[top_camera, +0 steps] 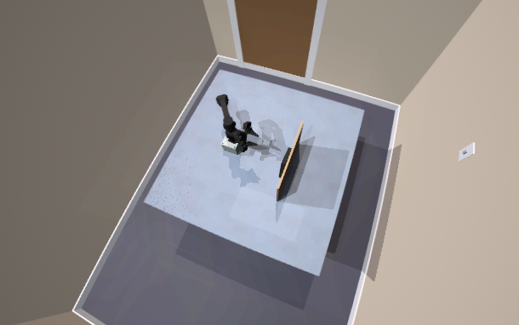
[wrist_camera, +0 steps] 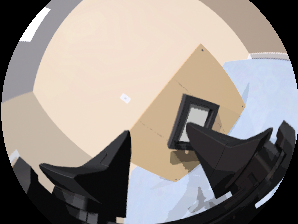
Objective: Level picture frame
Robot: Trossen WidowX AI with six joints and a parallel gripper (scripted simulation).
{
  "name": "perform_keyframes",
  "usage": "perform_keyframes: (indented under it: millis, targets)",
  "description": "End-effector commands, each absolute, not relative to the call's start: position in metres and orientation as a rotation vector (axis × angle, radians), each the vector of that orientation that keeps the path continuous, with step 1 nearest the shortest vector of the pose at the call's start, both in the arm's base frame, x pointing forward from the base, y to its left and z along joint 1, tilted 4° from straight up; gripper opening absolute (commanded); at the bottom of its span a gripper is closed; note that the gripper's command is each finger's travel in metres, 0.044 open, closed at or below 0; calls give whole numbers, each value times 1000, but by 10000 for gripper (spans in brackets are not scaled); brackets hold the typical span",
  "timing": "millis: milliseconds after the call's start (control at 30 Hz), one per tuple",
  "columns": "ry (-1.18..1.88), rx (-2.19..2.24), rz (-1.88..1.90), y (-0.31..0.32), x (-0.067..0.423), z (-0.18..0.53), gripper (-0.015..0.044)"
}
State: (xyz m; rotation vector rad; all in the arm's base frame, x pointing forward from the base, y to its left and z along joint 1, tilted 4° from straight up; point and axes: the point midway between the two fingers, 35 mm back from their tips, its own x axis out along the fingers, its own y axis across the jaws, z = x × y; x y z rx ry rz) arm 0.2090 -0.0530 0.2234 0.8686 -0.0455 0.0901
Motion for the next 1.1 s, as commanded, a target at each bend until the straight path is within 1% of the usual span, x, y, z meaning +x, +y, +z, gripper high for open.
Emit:
perform_keyframes:
  millis: [0,100,1067]
  targets:
    - [55,1091,67,-55,202,179,260]
    - [90,1179,67,-54,198,163,260]
    - [90,1179,67,-54,198,163,260]
